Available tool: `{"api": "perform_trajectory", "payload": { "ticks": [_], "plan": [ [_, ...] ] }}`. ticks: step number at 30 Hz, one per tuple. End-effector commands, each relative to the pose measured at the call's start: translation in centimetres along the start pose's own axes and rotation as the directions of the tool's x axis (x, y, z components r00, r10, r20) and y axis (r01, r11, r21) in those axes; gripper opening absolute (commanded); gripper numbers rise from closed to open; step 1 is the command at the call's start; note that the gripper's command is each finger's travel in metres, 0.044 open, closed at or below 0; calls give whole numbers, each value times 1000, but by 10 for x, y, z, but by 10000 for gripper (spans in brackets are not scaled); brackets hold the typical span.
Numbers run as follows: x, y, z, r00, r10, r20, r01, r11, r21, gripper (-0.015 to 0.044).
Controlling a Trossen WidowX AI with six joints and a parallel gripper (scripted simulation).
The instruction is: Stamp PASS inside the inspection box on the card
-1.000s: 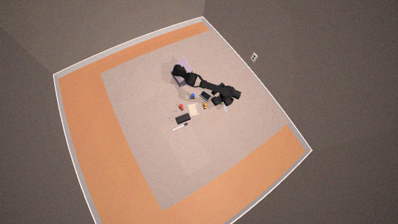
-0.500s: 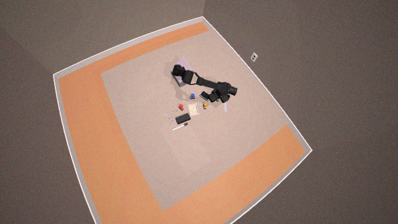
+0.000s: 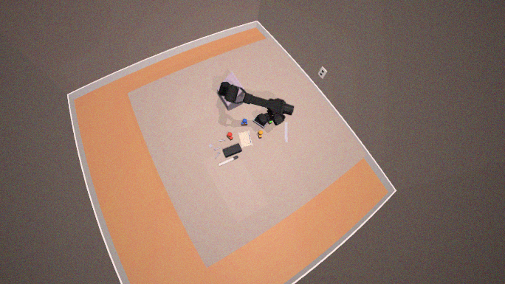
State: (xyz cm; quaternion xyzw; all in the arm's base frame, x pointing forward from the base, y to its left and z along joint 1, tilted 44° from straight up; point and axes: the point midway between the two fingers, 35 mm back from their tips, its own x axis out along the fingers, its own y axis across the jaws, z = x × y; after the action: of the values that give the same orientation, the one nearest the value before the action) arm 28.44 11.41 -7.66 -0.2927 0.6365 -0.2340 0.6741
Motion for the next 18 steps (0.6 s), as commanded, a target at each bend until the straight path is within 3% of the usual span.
{"api": "perform_trajectory", "payload": {
  "ticks": [1,18],
  "plan": [
    [-1,-3,-11,1000,6,3,-6,1000,6,0],
    [6,-20,-50,1000,4,1,-4,1000,4,0]
  ]
}}
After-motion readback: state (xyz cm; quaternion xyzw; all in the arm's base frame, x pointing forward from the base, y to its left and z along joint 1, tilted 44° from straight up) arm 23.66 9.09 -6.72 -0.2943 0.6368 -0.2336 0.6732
